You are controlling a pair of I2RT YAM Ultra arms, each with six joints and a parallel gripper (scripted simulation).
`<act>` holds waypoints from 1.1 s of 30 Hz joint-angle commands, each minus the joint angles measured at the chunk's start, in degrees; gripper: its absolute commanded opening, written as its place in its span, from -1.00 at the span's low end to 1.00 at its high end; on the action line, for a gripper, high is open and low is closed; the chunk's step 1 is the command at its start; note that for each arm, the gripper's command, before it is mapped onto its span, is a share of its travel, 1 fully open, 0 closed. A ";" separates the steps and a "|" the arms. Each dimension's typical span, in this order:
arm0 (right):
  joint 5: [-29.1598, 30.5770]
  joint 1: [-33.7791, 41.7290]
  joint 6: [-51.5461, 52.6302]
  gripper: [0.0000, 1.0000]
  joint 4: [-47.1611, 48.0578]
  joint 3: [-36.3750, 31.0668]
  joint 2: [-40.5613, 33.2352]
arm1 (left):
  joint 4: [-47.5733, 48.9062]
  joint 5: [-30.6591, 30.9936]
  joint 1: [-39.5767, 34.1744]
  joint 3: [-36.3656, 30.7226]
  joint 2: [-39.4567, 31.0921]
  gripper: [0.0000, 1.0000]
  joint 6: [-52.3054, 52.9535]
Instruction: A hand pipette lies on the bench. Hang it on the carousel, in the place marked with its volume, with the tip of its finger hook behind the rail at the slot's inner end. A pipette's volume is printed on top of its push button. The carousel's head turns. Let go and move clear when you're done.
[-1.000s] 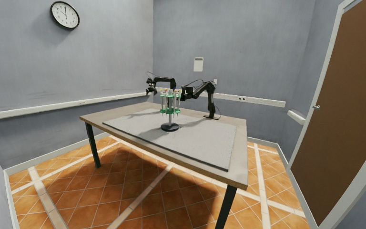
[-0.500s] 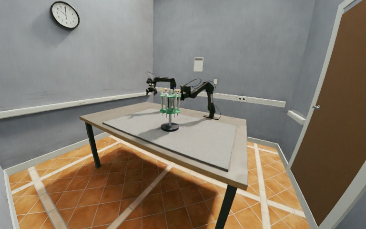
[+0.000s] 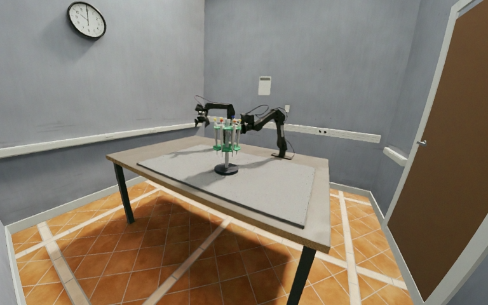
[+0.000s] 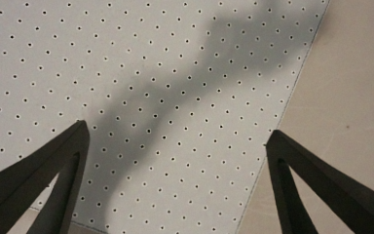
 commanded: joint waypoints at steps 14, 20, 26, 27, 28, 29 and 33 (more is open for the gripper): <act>-1.21 -0.70 -0.39 1.00 0.81 0.62 0.22 | 0.18 -1.20 0.64 1.97 -0.31 -0.77 0.13; -1.21 -0.70 -0.39 1.00 0.81 0.62 0.22 | 0.18 -1.20 0.64 1.97 -0.31 -0.77 0.13; -1.21 -0.70 -0.39 1.00 0.81 0.62 0.22 | 0.18 -1.20 0.64 1.97 -0.31 -0.77 0.13; -1.21 -0.70 -0.39 1.00 0.81 0.62 0.22 | 0.18 -1.20 0.64 1.97 -0.31 -0.77 0.13; -1.21 -0.70 -0.39 1.00 0.81 0.62 0.22 | 0.18 -1.20 0.64 1.97 -0.31 -0.77 0.13; -1.21 -0.70 -0.39 1.00 0.81 0.62 0.22 | 0.18 -1.20 0.64 1.97 -0.31 -0.77 0.13; -1.21 -0.70 -0.39 1.00 0.81 0.62 0.22 | -0.72 -11.94 -3.52 4.52 2.61 -0.77 0.21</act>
